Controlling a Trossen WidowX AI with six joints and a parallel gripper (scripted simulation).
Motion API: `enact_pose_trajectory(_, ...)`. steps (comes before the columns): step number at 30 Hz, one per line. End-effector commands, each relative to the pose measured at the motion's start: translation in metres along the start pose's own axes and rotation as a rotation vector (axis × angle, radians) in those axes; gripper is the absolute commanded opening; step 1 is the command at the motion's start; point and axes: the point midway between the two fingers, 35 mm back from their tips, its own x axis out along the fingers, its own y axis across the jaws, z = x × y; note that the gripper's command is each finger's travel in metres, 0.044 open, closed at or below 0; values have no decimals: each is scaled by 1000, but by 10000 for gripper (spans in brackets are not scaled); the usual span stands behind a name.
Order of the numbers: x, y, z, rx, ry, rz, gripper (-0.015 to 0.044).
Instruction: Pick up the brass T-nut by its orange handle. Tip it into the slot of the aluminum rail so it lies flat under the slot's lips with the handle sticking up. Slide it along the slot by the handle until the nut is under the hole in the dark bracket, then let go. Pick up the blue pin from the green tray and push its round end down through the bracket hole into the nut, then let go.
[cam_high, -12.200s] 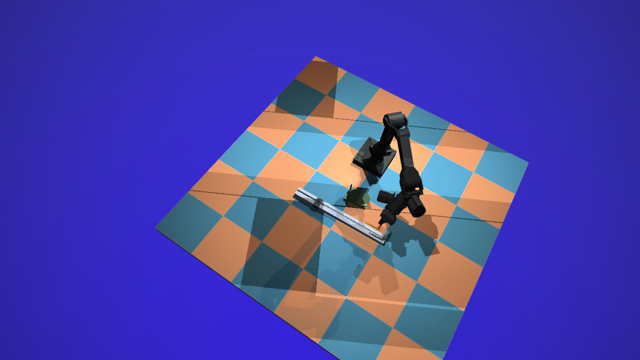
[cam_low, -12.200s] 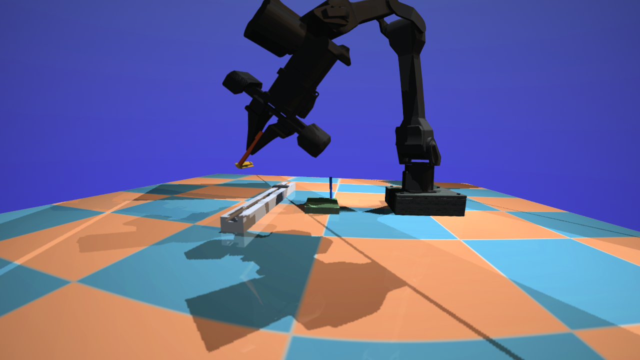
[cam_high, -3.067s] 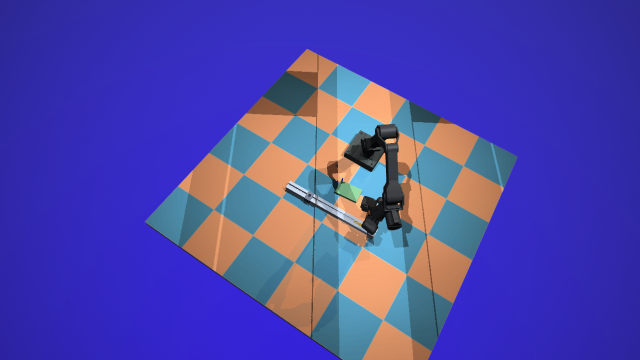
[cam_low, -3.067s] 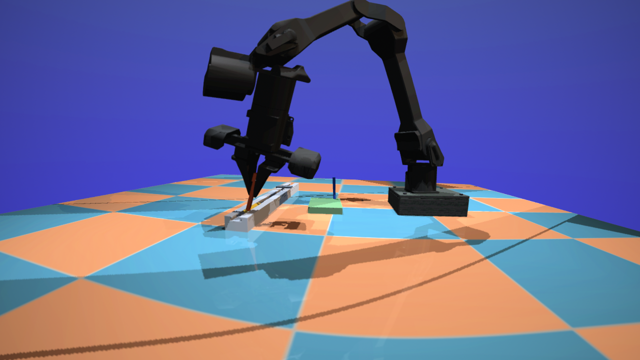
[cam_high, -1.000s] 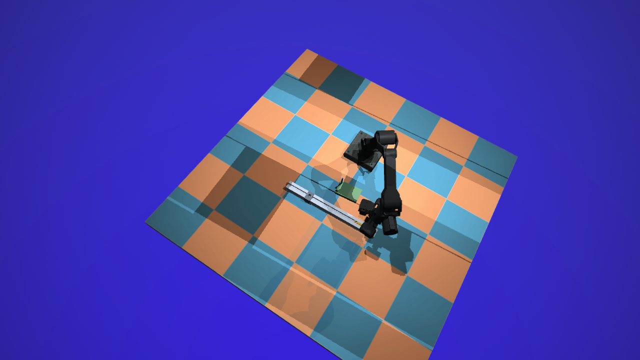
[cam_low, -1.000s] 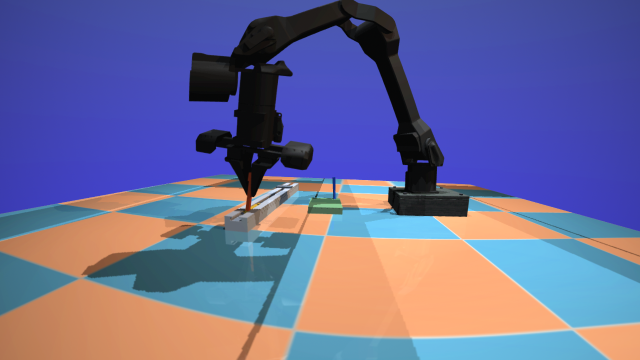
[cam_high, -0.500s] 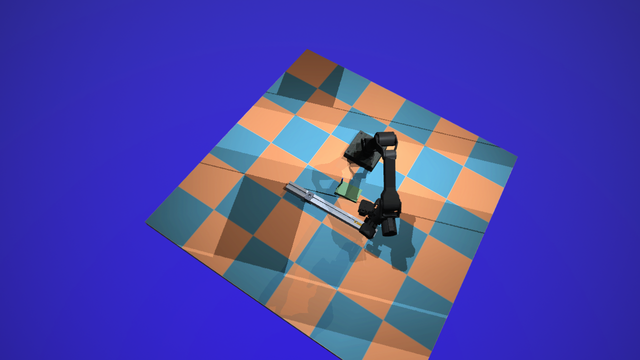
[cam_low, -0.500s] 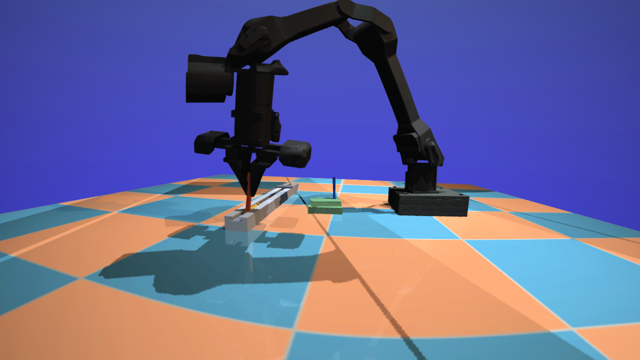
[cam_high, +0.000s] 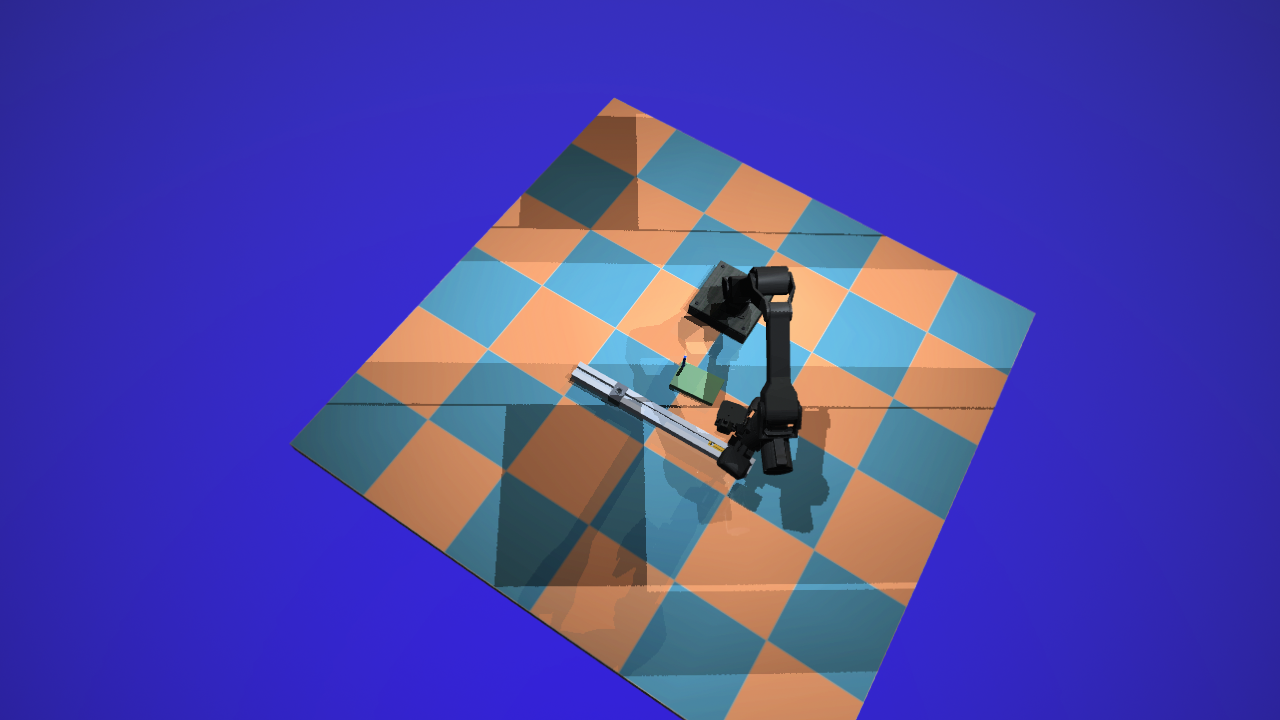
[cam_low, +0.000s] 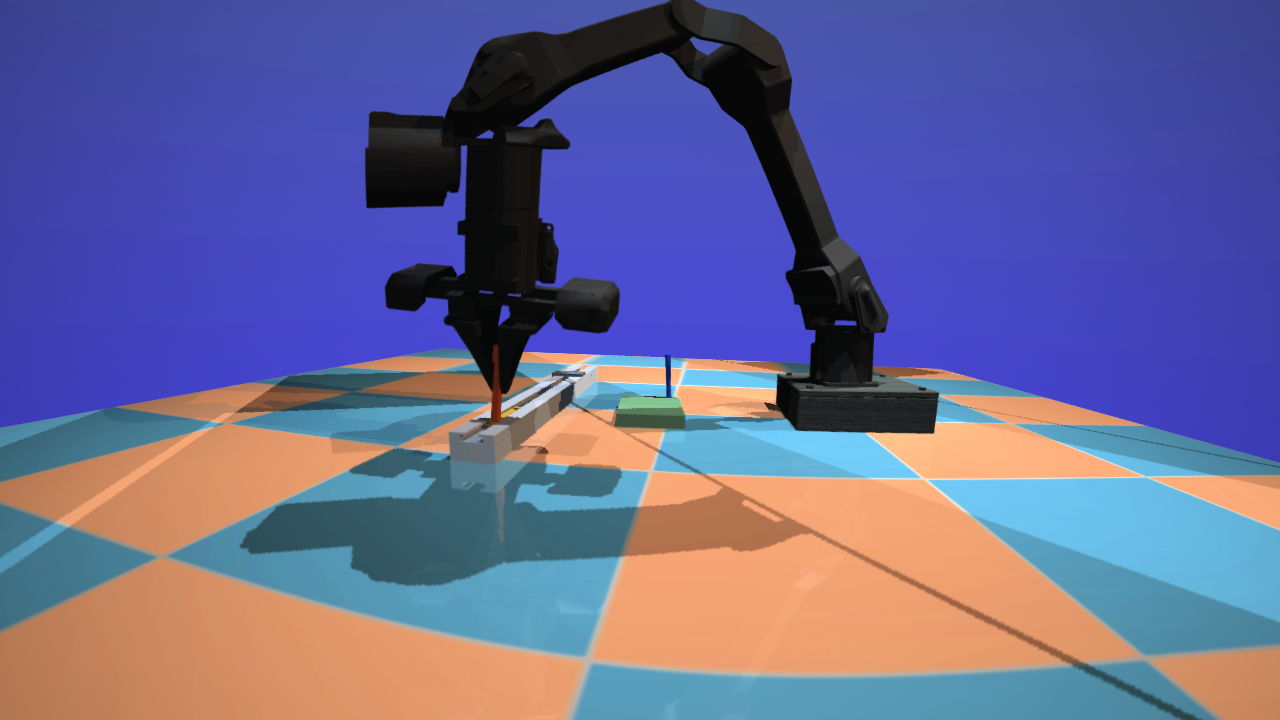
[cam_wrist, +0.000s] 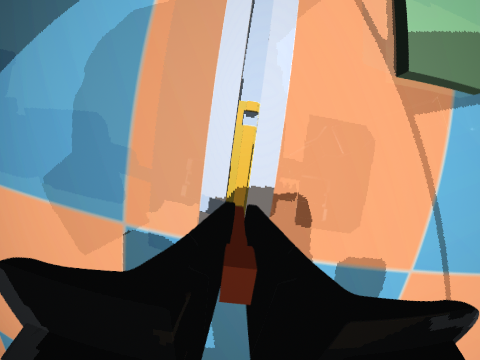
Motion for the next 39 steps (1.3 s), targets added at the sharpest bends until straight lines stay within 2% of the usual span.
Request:
enact_pose_trajectory(1,-2,2,-1,-6,5,-6,-150)
enact_pose_trajectory(39,1,5,5,-18,2,-58,-150)
